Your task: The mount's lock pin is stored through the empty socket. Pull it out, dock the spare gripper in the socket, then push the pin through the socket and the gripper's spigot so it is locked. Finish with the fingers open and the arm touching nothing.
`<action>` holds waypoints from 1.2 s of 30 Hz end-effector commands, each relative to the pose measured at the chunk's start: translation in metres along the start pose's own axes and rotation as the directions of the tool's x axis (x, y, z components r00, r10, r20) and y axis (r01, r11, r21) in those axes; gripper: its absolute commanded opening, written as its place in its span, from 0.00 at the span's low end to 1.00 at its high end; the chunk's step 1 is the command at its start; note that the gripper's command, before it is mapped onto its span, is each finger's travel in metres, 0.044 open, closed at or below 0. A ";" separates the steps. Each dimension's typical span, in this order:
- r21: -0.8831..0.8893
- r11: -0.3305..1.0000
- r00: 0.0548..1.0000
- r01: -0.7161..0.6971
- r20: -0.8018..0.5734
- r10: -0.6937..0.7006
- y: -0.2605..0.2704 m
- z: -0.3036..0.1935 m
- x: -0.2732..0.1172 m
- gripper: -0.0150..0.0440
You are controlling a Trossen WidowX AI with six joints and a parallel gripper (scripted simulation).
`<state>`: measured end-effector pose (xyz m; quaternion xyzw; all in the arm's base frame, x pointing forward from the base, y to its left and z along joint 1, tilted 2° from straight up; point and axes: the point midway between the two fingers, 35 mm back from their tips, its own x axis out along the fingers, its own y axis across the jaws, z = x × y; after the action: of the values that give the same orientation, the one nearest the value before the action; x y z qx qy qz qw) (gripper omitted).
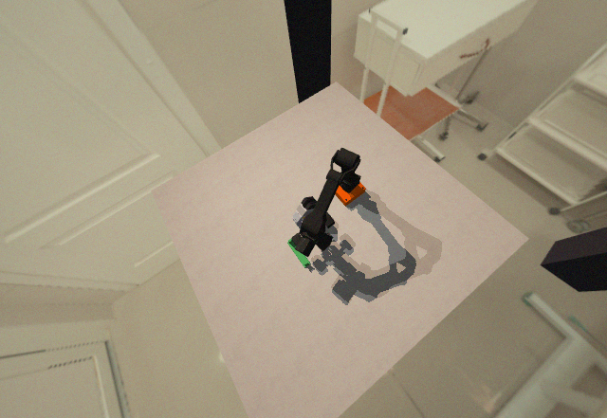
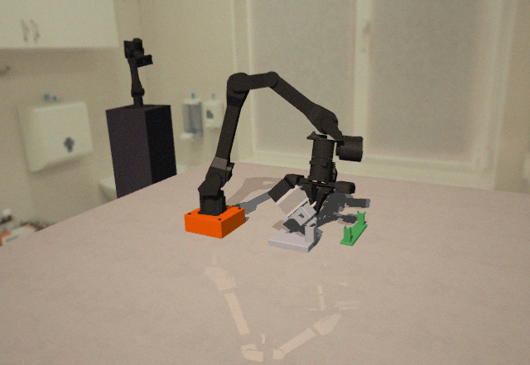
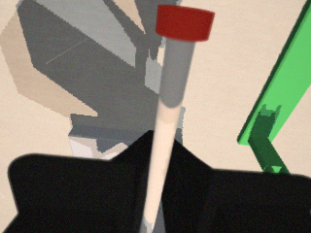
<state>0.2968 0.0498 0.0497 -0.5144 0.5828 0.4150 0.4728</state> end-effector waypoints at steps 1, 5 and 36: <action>0.001 1.000 1.000 0.000 0.002 0.000 -0.002 -0.003 0.000 0.25; 0.001 1.000 1.000 0.000 0.002 0.000 -0.002 -0.005 0.002 0.25; -0.002 1.000 1.000 -0.011 0.002 0.011 -0.001 -0.025 0.007 0.25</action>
<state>0.2945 0.0267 0.0483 -0.5109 0.5852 0.4189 0.4701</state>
